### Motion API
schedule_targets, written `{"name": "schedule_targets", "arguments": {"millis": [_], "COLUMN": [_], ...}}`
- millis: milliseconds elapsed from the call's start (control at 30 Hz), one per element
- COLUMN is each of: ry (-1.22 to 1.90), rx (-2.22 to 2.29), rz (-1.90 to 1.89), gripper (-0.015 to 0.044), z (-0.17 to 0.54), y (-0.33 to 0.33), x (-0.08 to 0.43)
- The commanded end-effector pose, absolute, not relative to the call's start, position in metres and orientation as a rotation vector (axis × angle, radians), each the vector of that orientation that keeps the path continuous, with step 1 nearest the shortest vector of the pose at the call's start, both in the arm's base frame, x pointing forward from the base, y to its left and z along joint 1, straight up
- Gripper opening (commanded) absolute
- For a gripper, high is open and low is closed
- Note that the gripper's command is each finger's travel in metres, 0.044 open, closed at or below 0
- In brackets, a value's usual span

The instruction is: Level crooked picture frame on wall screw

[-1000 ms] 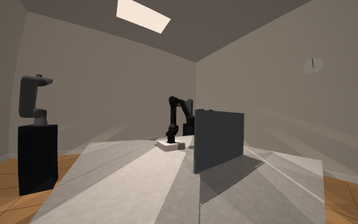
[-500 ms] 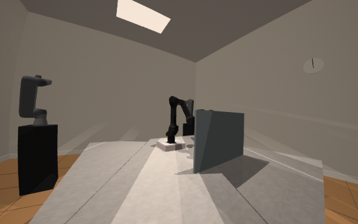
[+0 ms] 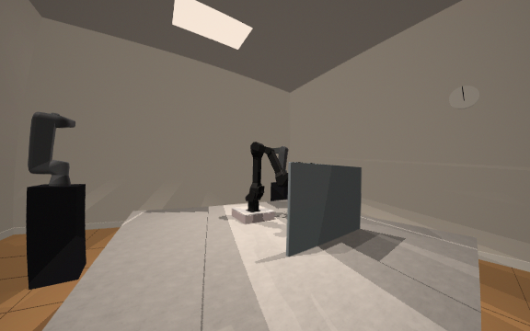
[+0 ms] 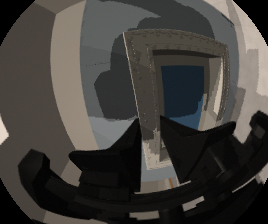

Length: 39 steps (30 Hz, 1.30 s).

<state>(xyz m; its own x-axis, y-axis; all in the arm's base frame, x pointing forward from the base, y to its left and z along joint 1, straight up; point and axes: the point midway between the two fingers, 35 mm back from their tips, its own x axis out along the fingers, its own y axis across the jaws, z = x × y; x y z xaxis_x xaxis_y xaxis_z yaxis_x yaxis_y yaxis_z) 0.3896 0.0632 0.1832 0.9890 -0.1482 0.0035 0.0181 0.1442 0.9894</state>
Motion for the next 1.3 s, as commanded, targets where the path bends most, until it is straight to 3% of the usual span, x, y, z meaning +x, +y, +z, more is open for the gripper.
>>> {"name": "schedule_targets", "arguments": {"millis": [0, 1267], "ry": [-0.117, -0.115], "rx": [1.427, 1.532], "rz": [-0.109, -0.117], "gripper": [0.0000, 0.0000], "z": [0.1855, 0.1781], "y": [0.0633, 0.0607], "x": [0.3896, 0.3895]}}
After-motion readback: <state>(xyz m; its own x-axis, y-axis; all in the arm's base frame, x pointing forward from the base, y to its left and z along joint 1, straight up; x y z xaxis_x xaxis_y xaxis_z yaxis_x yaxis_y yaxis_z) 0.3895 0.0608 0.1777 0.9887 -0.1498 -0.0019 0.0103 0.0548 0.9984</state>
